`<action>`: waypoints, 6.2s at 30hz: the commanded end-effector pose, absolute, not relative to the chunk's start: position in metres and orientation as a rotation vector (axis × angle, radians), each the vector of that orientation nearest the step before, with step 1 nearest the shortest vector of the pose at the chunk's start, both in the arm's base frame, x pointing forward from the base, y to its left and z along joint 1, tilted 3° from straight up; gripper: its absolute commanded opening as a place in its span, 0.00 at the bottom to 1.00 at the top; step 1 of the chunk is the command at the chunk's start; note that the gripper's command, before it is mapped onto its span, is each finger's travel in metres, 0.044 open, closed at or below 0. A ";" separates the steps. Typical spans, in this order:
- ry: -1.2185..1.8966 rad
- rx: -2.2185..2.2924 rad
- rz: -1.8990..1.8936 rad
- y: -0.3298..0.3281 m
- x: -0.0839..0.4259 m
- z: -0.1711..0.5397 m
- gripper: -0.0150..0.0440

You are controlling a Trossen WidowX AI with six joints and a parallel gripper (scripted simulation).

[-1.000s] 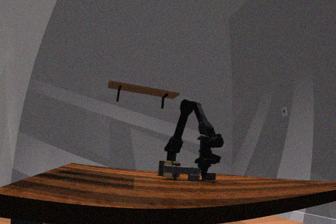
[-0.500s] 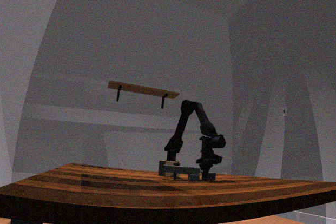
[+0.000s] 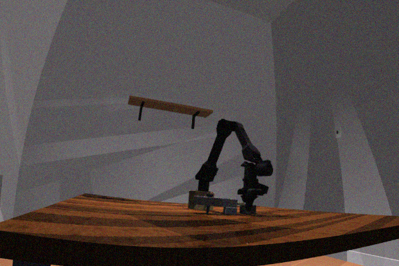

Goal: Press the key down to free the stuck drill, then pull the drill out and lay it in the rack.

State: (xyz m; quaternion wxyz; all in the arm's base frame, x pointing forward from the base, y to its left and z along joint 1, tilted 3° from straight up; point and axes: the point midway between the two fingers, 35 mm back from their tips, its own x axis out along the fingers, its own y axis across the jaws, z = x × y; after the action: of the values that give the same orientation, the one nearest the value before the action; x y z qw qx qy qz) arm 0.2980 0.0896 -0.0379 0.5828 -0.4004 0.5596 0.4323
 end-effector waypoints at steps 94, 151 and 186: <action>1.303 -0.931 1.006 0.095 0.301 -0.039 0.25; 1.300 -0.929 1.008 0.146 0.316 -0.027 0.25; 1.300 -0.929 1.008 0.142 0.314 -0.011 0.25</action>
State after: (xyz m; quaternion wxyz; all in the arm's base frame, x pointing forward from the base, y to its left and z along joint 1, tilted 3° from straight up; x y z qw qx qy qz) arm 0.3140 0.1424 -0.0141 0.5861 -0.3972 0.5597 0.4307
